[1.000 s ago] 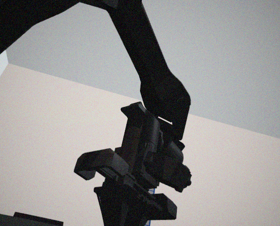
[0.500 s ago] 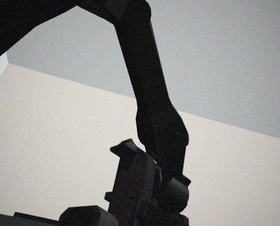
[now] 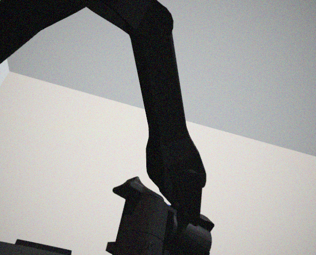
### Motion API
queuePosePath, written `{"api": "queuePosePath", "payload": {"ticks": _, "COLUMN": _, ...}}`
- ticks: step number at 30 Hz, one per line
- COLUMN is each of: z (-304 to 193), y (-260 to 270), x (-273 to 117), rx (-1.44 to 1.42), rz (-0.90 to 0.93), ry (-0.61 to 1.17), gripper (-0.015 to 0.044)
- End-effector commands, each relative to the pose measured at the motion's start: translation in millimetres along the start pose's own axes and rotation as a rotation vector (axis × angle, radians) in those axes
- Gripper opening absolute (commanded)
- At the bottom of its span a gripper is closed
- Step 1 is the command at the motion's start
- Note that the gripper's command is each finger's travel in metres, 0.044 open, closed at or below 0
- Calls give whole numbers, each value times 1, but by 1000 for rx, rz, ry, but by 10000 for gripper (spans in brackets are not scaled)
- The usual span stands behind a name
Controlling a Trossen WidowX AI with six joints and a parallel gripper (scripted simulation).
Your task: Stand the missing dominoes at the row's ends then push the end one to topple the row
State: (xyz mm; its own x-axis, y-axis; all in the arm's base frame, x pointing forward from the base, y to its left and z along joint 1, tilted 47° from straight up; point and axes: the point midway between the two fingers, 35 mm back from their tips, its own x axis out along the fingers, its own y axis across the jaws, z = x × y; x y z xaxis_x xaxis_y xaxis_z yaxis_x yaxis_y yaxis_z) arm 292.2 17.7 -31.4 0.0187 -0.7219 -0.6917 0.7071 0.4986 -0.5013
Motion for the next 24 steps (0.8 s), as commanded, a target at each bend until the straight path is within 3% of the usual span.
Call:
{"api": "queuePosePath", "payload": {"ticks": 1, "z": -1, "y": -1, "x": 1, "rx": -8, "rz": -4, "ry": -3, "gripper": 107}}
{"api": "queuePosePath", "payload": {"ticks": 2, "z": -1, "y": -1, "x": 1, "rx": -8, "rz": -4, "ry": -3, "gripper": 107}}
{"api": "queuePosePath", "payload": {"ticks": 15, "z": -1, "y": -1, "x": 1, "rx": -8, "rz": -4, "ry": -3, "gripper": 440}}
{"api": "queuePosePath", "payload": {"ticks": 19, "z": 0, "y": 2, "x": -8, "rx": -9, "rz": 1, "ry": -4, "gripper": 440}}
{"api": "queuePosePath", "payload": {"ticks": 24, "z": 0, "y": 9, "x": -82, "rx": -13, "rz": 18, "ry": -1, "gripper": 440}}
